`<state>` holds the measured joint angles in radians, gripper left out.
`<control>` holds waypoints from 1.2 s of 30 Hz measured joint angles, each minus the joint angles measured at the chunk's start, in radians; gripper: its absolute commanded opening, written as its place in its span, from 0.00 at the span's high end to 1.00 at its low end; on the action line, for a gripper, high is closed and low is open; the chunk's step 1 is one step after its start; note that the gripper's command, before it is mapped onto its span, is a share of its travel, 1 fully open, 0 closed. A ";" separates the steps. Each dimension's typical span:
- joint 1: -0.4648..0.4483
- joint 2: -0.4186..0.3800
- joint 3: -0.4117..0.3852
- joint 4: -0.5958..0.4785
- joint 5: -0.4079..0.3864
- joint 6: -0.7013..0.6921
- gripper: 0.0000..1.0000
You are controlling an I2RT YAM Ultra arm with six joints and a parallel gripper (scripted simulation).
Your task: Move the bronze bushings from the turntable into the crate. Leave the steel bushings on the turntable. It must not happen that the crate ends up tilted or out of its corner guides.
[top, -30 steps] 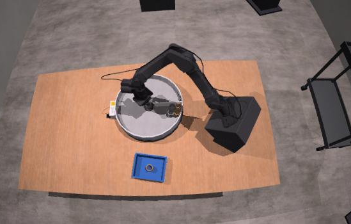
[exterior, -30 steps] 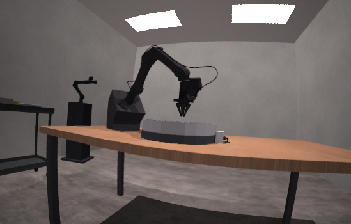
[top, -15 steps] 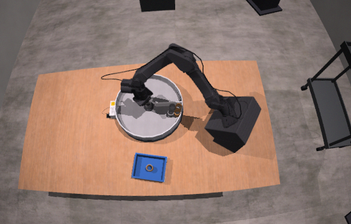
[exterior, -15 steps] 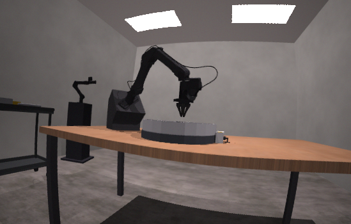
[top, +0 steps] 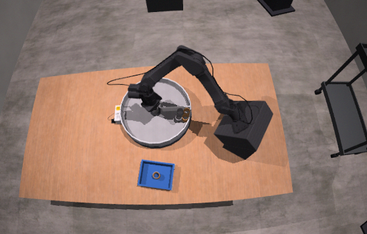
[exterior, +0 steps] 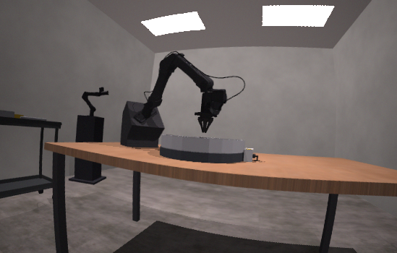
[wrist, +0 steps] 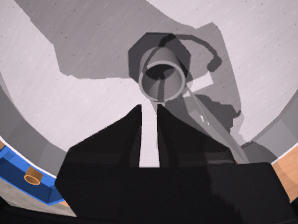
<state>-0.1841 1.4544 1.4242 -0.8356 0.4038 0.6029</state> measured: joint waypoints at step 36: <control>0.144 -0.462 -0.735 0.207 0.080 -0.201 0.87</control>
<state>-0.0402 0.9928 0.6891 -0.6285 0.4843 0.4019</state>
